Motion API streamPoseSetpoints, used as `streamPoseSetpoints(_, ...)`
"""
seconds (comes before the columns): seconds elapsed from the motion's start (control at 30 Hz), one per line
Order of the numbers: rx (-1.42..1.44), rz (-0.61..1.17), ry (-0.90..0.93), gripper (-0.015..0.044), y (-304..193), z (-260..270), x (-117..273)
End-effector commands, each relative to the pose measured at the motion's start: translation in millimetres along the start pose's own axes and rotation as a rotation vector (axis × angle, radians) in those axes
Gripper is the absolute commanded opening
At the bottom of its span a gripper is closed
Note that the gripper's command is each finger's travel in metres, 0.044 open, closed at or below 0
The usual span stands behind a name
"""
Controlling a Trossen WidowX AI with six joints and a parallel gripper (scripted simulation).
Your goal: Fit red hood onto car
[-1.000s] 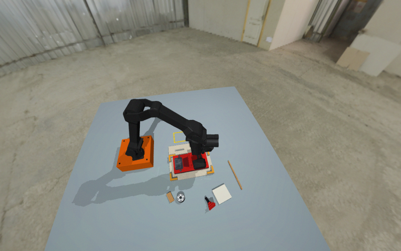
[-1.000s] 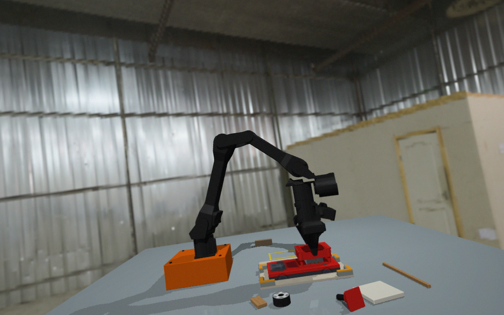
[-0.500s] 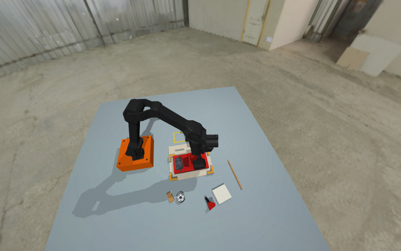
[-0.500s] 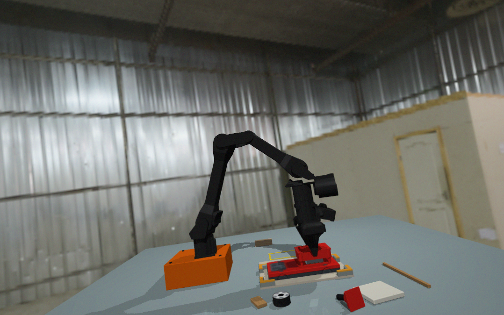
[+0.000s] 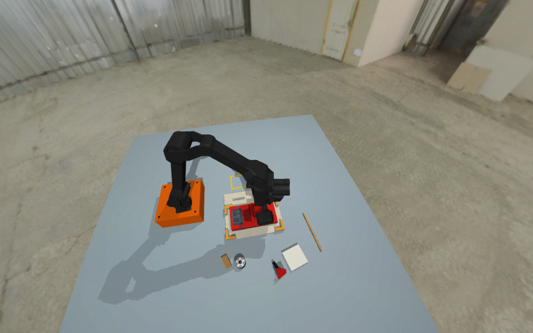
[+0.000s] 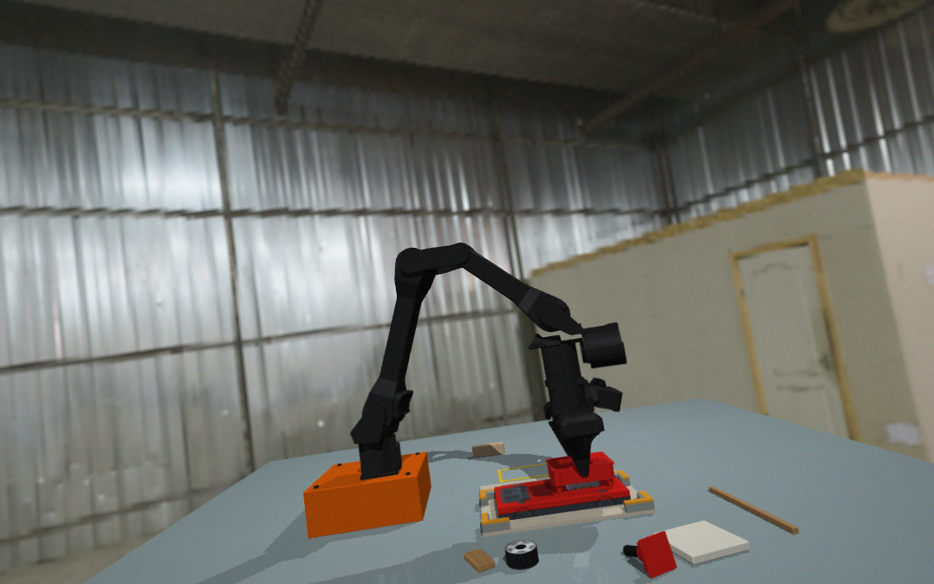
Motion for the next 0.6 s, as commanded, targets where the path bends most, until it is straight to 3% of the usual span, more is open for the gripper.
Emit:
streamPoseSetpoints(0.0,-0.003,0.003,0.000,0.0000,0.1,0.0,-3.1)
streamPoseSetpoints(0.57,-0.001,0.002,0.000,0.0000,0.4,-0.1,5.9)
Point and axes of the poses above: the point midway between the two fingers, 35 mm back from their tips, its own x axis back along the fingers, its own z axis across the jaws, y = z × x, the point moved 1 cm from there along x, back along the fingers, and after that the axes turned 10 degrees about -x, right-handed, at the moved point
